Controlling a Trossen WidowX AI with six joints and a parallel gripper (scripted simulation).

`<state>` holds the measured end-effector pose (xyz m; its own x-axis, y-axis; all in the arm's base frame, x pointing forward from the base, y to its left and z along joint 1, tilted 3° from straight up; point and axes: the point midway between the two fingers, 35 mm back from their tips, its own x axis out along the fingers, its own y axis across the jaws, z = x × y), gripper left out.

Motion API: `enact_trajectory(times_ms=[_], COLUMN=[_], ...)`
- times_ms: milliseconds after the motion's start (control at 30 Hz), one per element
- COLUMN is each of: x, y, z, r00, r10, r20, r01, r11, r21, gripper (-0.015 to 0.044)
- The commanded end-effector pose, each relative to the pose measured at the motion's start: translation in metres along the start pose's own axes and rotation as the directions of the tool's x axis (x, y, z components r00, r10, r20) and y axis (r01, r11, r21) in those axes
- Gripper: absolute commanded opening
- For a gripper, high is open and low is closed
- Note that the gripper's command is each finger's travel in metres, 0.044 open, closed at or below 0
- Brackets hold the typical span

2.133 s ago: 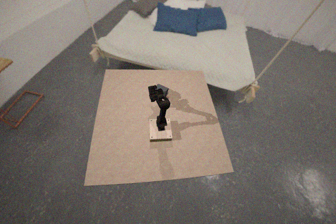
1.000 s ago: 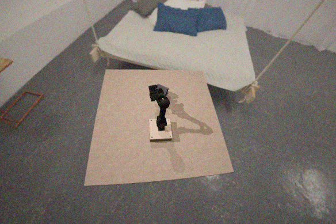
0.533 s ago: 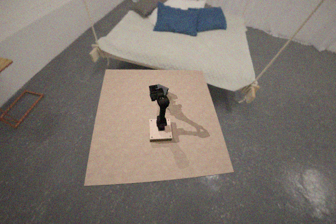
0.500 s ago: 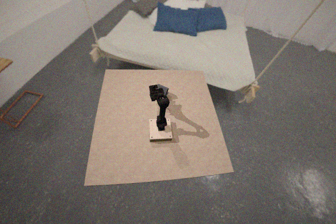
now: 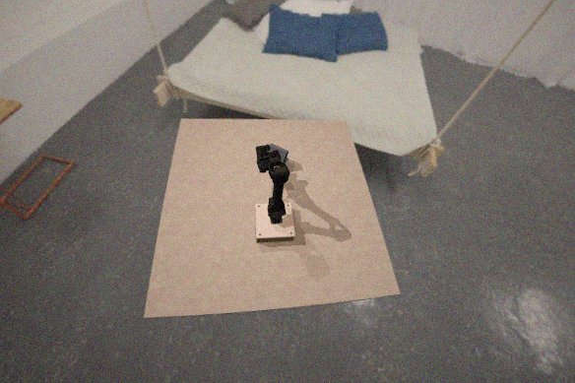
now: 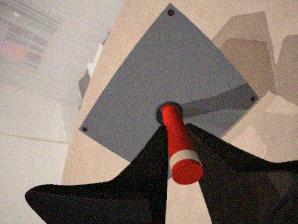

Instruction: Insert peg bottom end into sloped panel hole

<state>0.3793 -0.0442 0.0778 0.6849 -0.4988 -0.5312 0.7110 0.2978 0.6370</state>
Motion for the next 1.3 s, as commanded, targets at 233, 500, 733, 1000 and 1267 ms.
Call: enact_trajectory(times_ms=[233,500,733,1000,1267], x=[0.0052,0.0078,0.0087,0.0084,0.0084], y=[0.0024,0.0035,0.0046,0.0011,0.0011], z=[0.0004,0.0005,0.0006,0.0,0.0], r00=[1.0,1.0,1.0,1.0,1.0], r10=[0.006,0.006,0.006,-0.001,-0.001], r20=[0.0,0.0,0.0,0.0,0.0], r01=[-0.006,-0.006,-0.006,0.001,0.001], r11=[1.0,1.0,1.0,1.0,1.0], r21=[0.0,0.0,0.0,-0.001,-0.001], gripper=[0.0,0.0,0.0,0.0,0.0184])
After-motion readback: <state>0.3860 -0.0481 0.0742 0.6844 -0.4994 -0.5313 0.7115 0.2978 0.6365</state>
